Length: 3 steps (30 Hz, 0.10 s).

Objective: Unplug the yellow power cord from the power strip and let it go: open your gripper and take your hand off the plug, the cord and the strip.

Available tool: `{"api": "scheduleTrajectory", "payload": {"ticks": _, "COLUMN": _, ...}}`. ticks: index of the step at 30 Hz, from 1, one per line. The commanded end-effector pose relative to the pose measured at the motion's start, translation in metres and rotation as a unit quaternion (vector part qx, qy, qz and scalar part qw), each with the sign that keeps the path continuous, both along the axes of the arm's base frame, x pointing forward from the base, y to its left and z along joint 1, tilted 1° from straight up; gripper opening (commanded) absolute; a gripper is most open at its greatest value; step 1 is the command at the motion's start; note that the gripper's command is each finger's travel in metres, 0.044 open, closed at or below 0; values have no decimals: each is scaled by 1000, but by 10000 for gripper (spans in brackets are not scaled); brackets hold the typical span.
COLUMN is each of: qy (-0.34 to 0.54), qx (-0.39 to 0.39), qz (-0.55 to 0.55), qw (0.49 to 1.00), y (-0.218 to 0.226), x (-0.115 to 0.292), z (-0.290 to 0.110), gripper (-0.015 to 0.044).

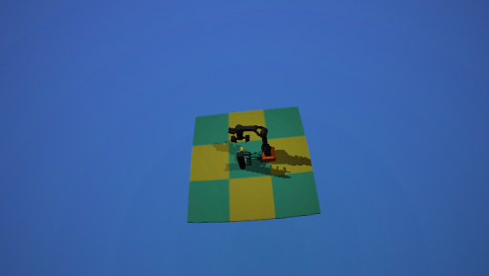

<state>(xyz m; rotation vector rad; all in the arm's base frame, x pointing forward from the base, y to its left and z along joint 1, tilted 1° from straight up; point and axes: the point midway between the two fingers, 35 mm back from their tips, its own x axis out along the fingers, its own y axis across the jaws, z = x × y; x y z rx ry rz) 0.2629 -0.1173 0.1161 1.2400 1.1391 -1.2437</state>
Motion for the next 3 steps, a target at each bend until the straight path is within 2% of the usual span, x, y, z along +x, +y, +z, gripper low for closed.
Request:
{"api": "scheduleTrajectory", "payload": {"ticks": 1, "qy": 1, "qx": 0, "qz": 1, "qw": 1000, "y": 0, "x": 0, "z": 0, "gripper": 440}}
{"api": "scheduleTrajectory", "payload": {"ticks": 3, "qy": 1, "qx": 0, "qz": 1, "qw": 1000, "y": 0, "x": 0, "z": 0, "gripper": 440}}
